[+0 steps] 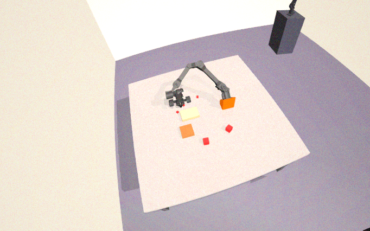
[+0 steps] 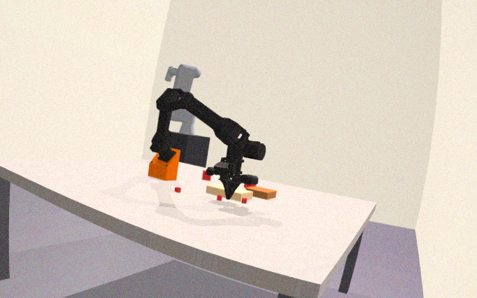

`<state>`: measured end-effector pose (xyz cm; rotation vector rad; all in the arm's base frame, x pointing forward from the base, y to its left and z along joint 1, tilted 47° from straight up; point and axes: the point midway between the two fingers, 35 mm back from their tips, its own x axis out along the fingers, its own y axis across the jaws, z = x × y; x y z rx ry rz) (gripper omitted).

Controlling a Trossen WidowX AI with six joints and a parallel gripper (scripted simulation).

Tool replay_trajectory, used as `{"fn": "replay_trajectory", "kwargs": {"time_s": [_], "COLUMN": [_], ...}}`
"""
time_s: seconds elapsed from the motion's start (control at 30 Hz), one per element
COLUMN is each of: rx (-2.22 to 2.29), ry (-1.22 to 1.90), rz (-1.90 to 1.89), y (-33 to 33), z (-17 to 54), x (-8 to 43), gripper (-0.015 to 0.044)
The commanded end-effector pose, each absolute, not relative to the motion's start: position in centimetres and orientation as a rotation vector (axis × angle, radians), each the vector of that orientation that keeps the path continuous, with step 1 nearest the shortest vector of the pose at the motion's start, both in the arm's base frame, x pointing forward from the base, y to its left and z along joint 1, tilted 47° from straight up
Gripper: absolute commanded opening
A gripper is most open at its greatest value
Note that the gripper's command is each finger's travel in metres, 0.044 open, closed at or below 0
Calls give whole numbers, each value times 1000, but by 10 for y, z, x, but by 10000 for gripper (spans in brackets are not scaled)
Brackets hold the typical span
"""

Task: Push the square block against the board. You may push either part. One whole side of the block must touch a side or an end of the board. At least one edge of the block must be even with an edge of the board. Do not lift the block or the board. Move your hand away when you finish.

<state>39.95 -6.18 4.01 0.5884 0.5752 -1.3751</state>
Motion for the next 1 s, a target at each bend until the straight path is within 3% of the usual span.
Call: {"fn": "replay_trajectory", "kwargs": {"time_s": [0.0, 0.3, 0.97], "rx": [584, 586, 81], "ry": [578, 580, 970], "rz": [-1378, -1378, -1087], "y": [-66, -24, 11], "z": [44, 78, 42], "x": [399, 394, 338], "gripper": [0, 0, 0]}}
